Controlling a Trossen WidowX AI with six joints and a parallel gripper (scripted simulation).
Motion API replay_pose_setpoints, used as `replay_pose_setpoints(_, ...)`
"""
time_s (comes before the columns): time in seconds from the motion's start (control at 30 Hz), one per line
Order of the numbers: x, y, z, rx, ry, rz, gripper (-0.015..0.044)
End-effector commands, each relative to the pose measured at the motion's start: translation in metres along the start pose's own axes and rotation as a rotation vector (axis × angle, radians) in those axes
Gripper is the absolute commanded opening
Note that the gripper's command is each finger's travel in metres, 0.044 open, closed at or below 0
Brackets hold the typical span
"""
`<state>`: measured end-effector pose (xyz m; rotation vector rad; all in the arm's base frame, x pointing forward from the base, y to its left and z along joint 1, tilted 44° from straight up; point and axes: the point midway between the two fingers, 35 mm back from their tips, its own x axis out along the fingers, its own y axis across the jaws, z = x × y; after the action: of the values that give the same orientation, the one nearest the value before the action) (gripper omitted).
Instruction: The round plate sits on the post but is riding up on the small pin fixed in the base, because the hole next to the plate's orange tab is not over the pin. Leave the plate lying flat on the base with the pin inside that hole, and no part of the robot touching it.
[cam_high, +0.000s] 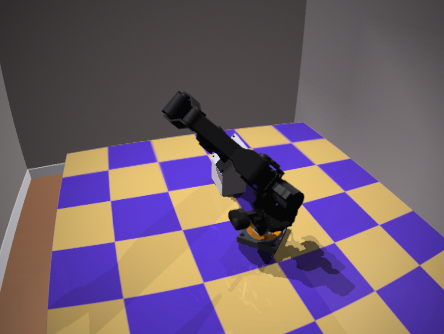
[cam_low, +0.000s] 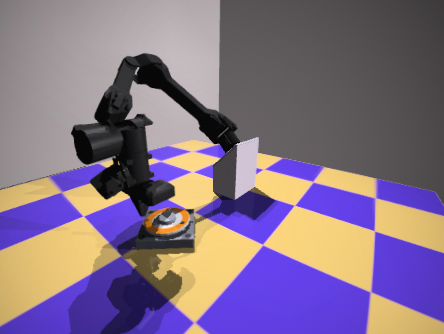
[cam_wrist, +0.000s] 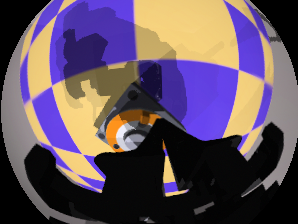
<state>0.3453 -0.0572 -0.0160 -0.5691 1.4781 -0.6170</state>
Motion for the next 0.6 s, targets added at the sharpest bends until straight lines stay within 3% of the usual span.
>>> replay_pose_setpoints(0.0, 0.011, 0.0, -0.004, -0.01, 0.006, -0.008, 0.0)
replay_pose_setpoints(0.57, 0.012, 0.016, 0.007, -0.009, 0.005, -0.007, 0.0)
